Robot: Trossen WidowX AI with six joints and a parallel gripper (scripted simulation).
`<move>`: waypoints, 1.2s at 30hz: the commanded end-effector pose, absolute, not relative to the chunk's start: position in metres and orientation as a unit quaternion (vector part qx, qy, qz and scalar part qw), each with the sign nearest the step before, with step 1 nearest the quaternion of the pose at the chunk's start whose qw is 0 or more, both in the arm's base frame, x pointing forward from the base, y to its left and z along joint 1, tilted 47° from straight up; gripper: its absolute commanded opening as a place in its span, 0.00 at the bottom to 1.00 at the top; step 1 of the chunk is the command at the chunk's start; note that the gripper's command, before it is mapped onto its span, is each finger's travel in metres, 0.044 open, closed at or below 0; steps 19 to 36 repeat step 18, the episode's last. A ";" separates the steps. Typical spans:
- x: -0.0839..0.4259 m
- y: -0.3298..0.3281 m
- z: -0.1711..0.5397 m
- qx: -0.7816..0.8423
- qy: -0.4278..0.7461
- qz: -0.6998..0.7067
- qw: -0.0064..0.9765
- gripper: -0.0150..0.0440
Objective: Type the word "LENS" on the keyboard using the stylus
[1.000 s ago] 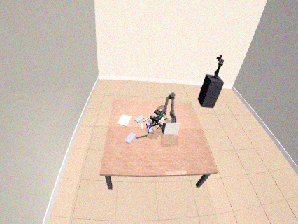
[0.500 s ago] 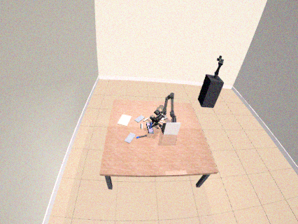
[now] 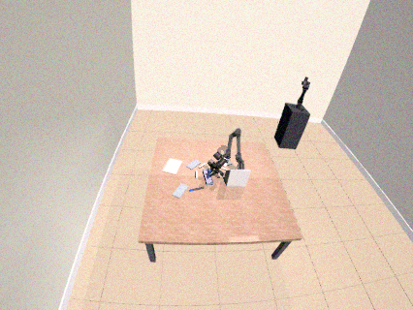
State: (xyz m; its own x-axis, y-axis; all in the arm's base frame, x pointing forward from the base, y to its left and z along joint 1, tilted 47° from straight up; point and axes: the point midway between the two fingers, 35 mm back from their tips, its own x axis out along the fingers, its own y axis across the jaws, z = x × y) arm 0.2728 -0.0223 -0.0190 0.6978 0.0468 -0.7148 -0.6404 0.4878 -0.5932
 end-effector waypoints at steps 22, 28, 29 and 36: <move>0.270 0.004 0.003 -0.458 0.325 0.219 0.798 0.39; 0.270 0.004 0.003 -0.458 0.325 0.219 0.798 0.39; 0.270 0.004 0.003 -0.458 0.325 0.219 0.798 0.39; 0.270 0.004 0.003 -0.458 0.325 0.219 0.798 0.39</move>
